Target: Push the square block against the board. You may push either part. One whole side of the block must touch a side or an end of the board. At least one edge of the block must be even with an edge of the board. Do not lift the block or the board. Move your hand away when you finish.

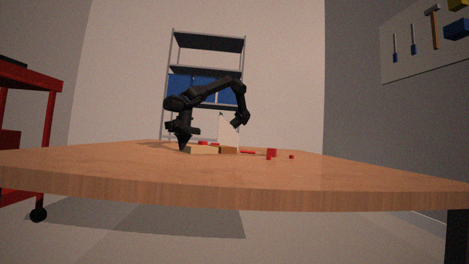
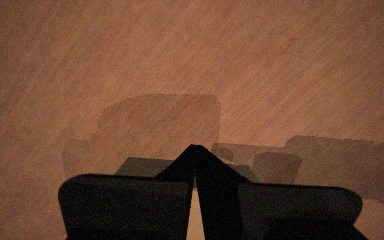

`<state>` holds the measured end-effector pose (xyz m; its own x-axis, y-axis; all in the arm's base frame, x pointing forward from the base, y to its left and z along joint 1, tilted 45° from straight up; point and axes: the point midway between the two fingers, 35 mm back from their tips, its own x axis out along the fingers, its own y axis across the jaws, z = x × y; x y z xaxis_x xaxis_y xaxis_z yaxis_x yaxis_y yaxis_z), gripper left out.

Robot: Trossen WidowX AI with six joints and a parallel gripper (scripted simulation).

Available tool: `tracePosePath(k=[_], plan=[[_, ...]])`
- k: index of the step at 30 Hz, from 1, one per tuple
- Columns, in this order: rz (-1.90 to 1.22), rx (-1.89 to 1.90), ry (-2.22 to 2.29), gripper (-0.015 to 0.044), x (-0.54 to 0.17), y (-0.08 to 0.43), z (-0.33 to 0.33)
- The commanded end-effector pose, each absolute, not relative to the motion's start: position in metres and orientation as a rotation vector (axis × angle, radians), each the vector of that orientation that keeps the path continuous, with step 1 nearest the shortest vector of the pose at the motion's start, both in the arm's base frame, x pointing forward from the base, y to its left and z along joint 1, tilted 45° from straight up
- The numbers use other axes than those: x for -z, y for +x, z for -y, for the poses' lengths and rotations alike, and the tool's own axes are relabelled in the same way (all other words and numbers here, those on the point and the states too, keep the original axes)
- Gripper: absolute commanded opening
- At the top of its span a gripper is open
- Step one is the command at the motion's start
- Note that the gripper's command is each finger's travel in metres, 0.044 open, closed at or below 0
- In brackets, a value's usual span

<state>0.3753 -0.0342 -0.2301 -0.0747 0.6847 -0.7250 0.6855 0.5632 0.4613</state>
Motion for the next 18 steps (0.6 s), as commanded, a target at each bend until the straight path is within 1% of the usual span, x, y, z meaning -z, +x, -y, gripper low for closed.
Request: tracePosePath(k=[1,18], plan=[[-1.795,0.0,1.137,0.0,0.227,0.37,0.028],[-1.772,0.034,1.137,0.0,0.237,0.384,0.037]])
